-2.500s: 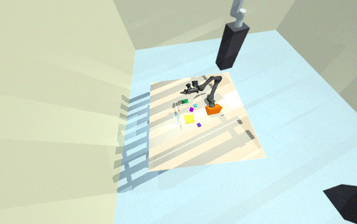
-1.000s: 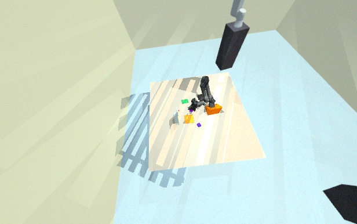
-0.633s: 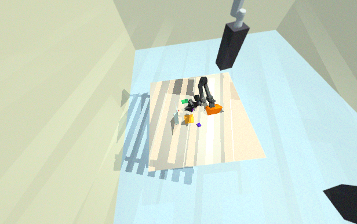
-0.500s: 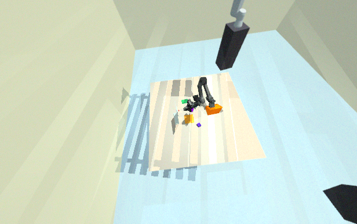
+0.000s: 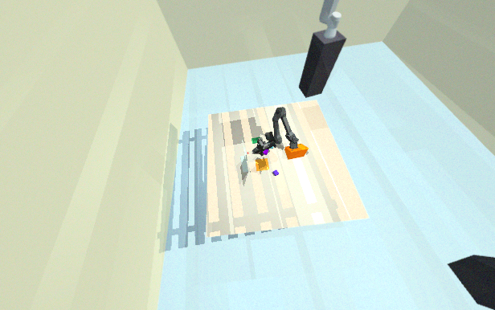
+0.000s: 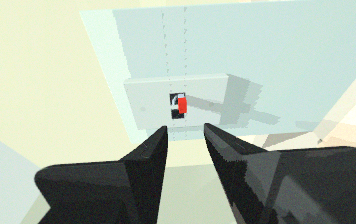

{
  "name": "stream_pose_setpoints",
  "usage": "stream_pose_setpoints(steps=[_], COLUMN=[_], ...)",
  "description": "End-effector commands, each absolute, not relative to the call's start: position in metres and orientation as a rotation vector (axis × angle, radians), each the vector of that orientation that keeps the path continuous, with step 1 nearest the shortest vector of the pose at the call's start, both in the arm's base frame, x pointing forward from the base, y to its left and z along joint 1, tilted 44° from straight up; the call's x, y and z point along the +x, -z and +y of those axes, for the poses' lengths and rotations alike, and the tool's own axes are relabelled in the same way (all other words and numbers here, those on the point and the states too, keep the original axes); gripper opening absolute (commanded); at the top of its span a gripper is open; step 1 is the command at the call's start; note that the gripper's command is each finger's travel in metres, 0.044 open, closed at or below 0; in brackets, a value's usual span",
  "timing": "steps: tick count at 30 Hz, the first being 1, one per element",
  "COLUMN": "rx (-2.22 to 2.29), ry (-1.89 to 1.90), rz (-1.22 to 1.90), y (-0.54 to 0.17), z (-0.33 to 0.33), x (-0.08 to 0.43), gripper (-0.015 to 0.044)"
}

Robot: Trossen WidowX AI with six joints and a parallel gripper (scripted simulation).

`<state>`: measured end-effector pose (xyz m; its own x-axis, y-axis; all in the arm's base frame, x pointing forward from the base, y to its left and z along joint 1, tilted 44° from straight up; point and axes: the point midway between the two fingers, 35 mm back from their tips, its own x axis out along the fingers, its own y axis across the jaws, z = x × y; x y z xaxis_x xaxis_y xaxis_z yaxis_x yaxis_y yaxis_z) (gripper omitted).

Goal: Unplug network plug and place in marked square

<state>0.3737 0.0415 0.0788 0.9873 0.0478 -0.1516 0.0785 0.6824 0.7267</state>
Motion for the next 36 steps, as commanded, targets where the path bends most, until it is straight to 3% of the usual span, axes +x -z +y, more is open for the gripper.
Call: stream_pose_setpoints(steps=[1, 27, 36], rx=[0.818, 0.817, 0.817], ry=[0.012, 0.009, 0.009], rz=[0.160, 0.159, 0.159], y=[-0.080, -0.082, -0.082], z=[0.042, 0.036, 0.036], x=[0.381, 0.417, 0.417], gripper=[0.0156, 0.0156, 0.0096])
